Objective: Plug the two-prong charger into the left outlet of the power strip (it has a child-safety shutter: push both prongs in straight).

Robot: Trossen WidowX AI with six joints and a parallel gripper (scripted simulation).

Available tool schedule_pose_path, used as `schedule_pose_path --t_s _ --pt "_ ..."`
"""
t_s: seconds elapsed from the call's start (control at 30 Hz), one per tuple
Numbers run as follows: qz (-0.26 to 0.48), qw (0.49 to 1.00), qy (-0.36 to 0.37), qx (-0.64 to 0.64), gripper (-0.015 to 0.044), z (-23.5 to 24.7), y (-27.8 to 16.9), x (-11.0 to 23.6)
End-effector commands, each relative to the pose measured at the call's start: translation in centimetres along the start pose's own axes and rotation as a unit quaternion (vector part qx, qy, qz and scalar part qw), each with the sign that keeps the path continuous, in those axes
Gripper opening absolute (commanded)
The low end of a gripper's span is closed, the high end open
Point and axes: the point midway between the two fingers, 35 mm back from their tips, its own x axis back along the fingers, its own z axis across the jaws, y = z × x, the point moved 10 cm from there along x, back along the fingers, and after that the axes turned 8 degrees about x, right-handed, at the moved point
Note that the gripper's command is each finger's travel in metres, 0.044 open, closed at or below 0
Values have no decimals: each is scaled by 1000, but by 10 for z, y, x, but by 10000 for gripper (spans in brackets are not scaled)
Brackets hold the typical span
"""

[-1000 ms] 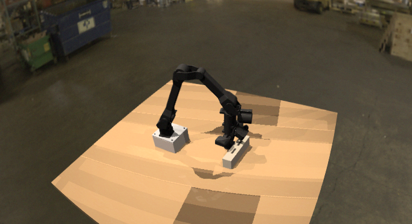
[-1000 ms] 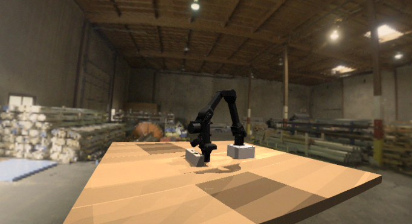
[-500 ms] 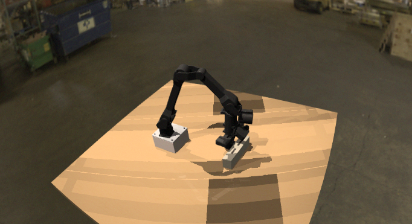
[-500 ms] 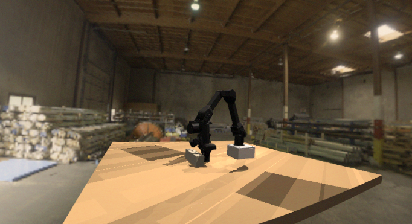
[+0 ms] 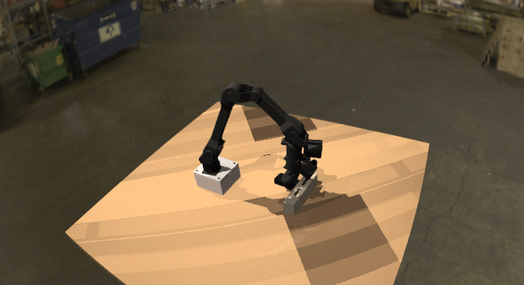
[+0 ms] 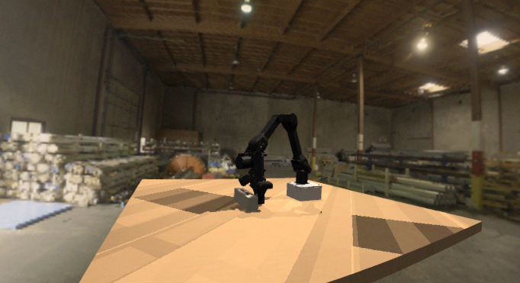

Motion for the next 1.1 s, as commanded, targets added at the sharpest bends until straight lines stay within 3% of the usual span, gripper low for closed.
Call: schedule_pose_path --t_s 0.0,1.07 --pt "-11 1000 1 3 0 0 6 1" --pt "-12 1000 0 3 0 -2 18 1"
